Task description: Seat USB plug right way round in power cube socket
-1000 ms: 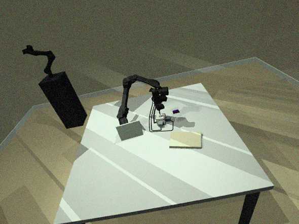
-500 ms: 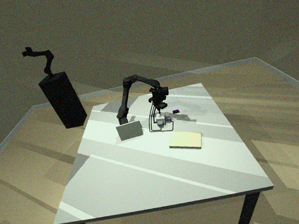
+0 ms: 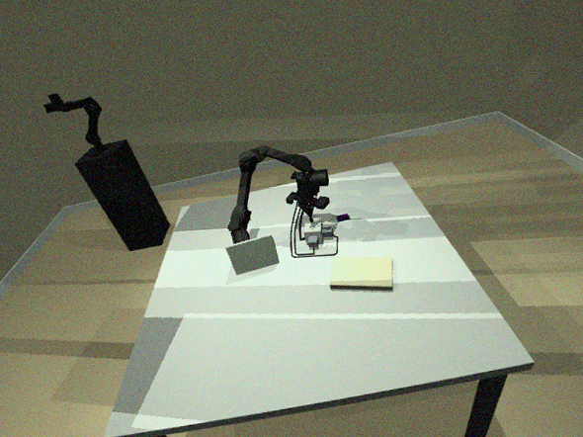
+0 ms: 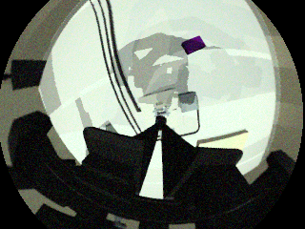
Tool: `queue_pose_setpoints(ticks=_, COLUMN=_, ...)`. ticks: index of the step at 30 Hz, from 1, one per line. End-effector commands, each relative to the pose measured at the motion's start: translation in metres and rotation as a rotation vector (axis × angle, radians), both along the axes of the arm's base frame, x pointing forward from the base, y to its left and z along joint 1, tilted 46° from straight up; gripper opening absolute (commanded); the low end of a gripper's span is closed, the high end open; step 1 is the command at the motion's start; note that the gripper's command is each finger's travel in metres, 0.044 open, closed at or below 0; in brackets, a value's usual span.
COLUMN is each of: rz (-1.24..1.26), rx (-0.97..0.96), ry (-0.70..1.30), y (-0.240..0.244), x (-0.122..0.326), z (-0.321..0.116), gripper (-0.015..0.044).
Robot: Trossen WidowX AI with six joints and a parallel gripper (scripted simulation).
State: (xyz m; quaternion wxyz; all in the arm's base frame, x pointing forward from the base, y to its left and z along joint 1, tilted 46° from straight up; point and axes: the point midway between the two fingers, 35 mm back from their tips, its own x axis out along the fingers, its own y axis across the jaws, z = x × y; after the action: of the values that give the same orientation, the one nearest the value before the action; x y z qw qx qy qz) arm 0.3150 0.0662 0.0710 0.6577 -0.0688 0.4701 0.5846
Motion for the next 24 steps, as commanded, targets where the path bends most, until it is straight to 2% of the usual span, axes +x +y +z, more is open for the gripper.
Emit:
queue_pose_setpoints(ticks=1, rz=0.073, rx=0.013, ry=-0.073, y=-0.0001, x=-0.0002, z=-0.0001, gripper=0.0)
queue_pose_setpoints(ticks=12, rz=0.262, rx=0.047, ry=-0.264, y=-0.0001, x=-0.0002, z=-0.0001, gripper=0.0)
queue_pose_setpoints(ticks=24, rz=0.266, rx=0.048, ry=-0.267, y=-0.0001, x=-0.0002, z=-0.0001, gripper=0.0)
